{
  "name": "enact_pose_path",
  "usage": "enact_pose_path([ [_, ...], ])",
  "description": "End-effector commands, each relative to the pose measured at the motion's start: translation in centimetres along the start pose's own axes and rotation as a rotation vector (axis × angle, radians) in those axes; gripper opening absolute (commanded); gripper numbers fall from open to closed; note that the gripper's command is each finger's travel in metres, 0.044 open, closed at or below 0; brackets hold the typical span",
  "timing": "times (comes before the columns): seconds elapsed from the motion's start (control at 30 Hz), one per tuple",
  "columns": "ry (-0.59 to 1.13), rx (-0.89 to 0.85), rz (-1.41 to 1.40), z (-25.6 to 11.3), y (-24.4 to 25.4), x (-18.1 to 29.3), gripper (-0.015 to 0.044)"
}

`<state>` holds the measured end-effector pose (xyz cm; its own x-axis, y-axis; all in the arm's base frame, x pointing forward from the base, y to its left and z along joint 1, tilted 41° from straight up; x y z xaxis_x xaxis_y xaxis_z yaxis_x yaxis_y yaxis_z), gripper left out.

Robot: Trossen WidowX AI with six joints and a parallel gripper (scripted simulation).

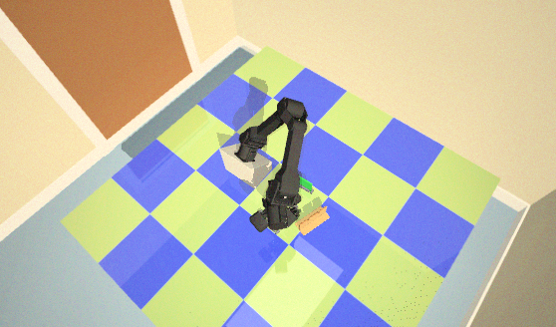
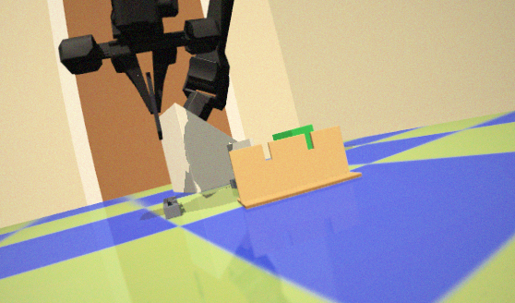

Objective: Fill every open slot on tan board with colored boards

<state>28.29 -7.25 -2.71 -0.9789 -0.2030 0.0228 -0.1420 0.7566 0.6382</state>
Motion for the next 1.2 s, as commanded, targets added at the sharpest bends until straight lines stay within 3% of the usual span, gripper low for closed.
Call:
enact_pose_path([
  [0.0, -0.004, 0.002, 0.005, -0.2, 0.6, -1.0, 0.0],
  [1.17, -0.007, -0.007, 0.055, -0.5, 5.7, -7.8, 0.0],
])
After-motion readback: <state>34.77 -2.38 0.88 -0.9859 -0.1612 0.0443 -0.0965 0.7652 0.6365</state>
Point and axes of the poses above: the point midway between the two fingers, 35 mm back from their tips, its own z axis out along the fingers, its own y axis across the jaws, x = y × z, the point moved 4 cm from there along -z, back along the fingers, and after that the axes turned 10 degrees about -z, right-handed, at the moved point
